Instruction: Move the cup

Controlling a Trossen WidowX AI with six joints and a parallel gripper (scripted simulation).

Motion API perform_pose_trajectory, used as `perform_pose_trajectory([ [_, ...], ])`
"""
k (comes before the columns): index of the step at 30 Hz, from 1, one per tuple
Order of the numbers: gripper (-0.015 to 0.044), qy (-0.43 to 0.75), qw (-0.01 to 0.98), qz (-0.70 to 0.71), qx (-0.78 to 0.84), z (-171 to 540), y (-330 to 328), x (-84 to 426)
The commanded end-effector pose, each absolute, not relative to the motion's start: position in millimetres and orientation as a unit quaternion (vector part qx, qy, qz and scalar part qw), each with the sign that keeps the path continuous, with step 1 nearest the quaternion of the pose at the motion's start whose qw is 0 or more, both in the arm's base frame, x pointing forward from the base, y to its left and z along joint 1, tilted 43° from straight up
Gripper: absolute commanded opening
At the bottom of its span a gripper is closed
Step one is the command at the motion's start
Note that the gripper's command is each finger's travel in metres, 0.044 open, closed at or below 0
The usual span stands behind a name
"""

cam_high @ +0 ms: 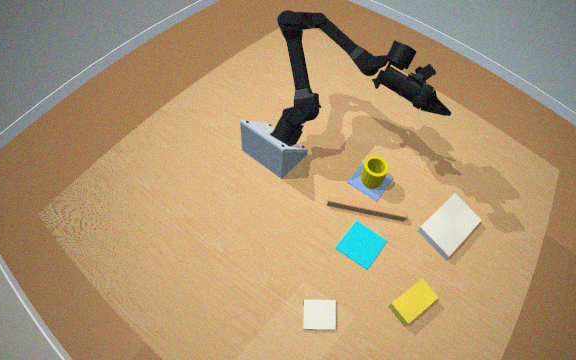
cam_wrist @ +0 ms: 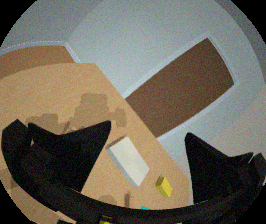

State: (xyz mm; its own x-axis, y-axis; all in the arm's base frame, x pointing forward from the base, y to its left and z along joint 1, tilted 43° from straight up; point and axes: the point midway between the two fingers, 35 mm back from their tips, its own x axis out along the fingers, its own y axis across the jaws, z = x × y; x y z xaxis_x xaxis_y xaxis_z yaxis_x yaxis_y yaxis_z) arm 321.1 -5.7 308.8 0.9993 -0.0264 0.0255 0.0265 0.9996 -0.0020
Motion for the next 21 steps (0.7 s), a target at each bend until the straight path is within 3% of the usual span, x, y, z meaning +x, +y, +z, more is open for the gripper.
perform_pose_trajectory([
  [1, 0.0374, -0.003, 1.000, -0.013, 0.002, 304.9, -6.6, 322.5],
  [5, 0.0269, 0.189, 0.978, -0.011, 0.082, 225.4, -25.2, 333.7],
  [9, 0.0166, 0.387, 0.894, -0.033, 0.224, 148.9, -40.8, 310.3],
  [13, 0.0166, 0.544, 0.727, -0.078, 0.412, 103.8, -41.1, 264.0],
  [17, 0.0166, 0.623, 0.494, -0.132, 0.592, 101.5, -31.1, 223.8],
  [21, 0.0166, 0.628, 0.448, -0.141, 0.620, 105.6, -29.3, 221.0],
])
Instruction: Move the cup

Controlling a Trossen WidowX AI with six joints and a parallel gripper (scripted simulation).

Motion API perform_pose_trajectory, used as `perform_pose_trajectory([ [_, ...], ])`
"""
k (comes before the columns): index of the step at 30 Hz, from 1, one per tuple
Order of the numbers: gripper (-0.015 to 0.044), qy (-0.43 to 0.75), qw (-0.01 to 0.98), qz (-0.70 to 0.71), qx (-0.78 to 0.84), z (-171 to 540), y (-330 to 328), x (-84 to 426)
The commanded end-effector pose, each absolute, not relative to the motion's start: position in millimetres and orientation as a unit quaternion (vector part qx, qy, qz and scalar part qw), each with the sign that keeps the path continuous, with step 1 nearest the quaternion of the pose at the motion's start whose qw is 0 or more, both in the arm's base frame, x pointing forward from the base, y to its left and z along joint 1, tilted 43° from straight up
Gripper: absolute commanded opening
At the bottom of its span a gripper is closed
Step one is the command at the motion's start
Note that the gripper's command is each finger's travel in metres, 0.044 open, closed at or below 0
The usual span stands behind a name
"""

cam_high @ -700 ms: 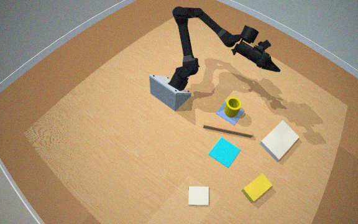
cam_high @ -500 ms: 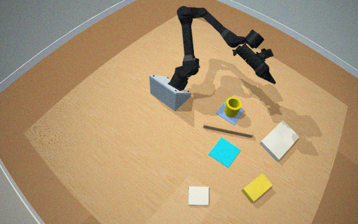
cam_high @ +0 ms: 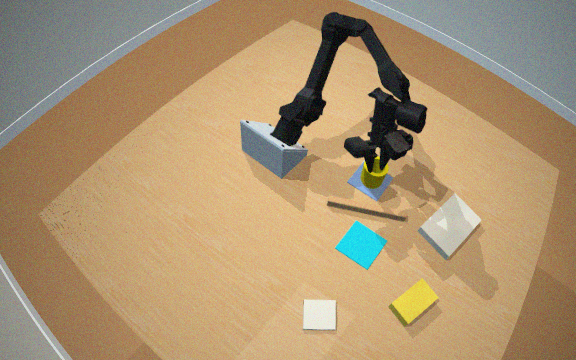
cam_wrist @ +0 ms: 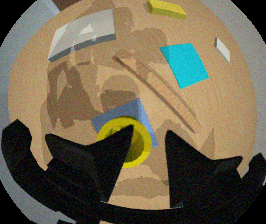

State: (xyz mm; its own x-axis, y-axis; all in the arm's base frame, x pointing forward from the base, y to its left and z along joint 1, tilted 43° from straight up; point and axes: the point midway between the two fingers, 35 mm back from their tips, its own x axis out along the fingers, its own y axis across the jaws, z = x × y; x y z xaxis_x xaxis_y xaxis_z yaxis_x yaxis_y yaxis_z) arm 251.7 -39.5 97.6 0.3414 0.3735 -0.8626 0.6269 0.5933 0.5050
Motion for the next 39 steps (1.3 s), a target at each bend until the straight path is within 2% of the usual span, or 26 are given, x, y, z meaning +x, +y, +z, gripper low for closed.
perform_pose_trajectory([
  [1, 0.0166, 0.628, 0.448, -0.141, 0.620, 106.2, -29.1, 222.6],
  [39, 0.0166, 0.628, 0.448, -0.142, 0.620, 74.2, -1.7, 232.1],
])
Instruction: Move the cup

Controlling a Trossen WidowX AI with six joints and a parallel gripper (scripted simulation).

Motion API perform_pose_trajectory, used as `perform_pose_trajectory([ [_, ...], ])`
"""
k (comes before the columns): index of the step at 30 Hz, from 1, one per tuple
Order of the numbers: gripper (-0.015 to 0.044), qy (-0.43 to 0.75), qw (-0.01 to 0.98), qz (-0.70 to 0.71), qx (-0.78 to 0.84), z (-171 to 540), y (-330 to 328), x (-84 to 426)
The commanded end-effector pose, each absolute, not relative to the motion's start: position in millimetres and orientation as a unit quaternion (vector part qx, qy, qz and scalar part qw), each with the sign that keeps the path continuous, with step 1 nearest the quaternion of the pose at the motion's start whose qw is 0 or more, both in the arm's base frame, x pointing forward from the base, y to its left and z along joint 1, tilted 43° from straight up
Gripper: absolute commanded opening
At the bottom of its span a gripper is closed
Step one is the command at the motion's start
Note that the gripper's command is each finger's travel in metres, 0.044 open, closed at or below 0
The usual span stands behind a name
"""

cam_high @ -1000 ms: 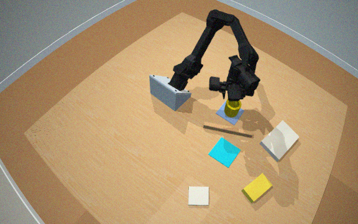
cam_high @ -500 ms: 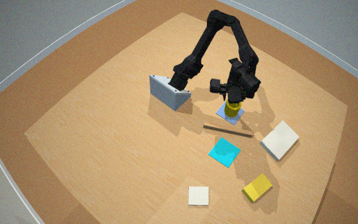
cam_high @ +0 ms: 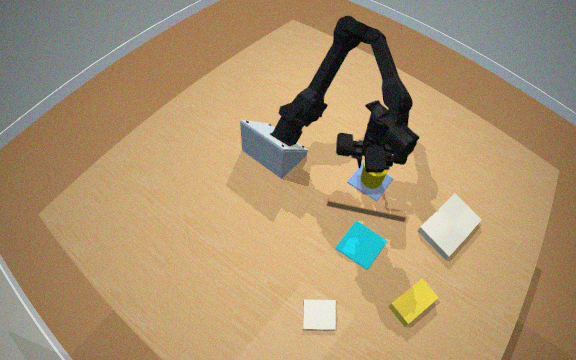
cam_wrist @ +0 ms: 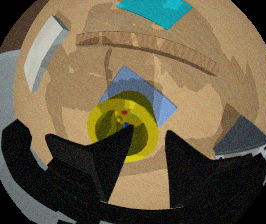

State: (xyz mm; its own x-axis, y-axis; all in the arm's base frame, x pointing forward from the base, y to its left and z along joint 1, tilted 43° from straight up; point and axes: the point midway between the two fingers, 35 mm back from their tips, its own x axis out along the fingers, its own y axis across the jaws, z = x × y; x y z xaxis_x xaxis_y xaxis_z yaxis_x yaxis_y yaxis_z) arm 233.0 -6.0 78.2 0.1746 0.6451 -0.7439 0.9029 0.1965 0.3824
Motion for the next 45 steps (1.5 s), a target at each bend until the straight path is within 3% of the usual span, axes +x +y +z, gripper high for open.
perform_pose_trajectory([
  [1, 0.0166, 0.628, 0.448, -0.142, 0.620, 73.1, -0.6, 232.3],
  [19, 0.0166, 0.628, 0.447, -0.140, 0.621, 59.3, 13.6, 234.0],
  [42, 0.0000, 0.627, 0.452, -0.140, 0.619, 60.5, 12.0, 235.2],
  [45, 0.0000, 0.627, 0.452, -0.140, 0.619, 62.6, 9.8, 234.9],
])
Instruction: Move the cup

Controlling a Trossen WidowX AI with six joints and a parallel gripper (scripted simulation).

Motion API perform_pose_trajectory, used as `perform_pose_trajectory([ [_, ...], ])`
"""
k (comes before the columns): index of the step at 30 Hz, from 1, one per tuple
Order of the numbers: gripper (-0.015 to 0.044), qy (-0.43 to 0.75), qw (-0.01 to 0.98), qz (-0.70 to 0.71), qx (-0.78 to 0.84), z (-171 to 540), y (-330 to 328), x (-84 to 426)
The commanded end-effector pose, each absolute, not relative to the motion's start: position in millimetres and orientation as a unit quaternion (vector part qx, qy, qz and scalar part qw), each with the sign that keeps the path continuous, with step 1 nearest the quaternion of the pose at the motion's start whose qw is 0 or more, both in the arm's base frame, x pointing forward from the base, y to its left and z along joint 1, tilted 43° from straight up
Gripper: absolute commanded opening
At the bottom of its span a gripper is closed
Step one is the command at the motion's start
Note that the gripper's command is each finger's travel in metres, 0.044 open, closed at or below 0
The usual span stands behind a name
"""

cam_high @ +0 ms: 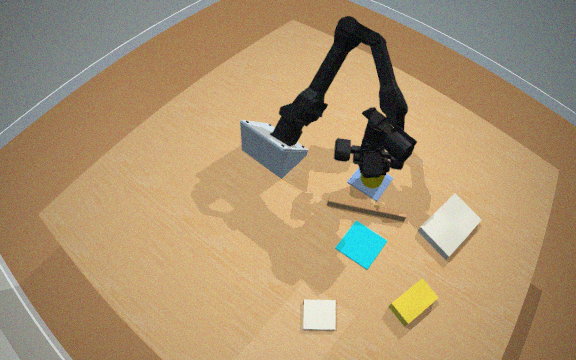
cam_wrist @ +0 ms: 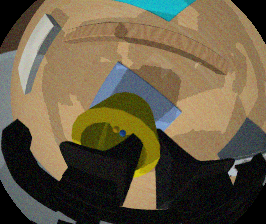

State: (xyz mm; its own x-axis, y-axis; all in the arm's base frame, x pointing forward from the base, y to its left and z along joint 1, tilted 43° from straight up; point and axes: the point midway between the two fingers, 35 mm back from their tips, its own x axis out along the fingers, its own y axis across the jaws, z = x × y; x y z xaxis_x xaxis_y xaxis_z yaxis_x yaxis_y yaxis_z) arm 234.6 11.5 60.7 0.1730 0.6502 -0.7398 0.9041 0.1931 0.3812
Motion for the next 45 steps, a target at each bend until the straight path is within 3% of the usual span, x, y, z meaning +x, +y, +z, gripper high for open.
perform_pose_trajectory([
  [1, 0.0000, 0.627, 0.452, -0.140, 0.619, 64.0, 8.3, 234.7],
  [16, 0.0000, 0.628, 0.448, -0.141, 0.620, 95.3, -20.7, 225.2],
  [45, 0.0000, 0.628, 0.446, -0.141, 0.622, 83.3, -32.0, 231.0],
])
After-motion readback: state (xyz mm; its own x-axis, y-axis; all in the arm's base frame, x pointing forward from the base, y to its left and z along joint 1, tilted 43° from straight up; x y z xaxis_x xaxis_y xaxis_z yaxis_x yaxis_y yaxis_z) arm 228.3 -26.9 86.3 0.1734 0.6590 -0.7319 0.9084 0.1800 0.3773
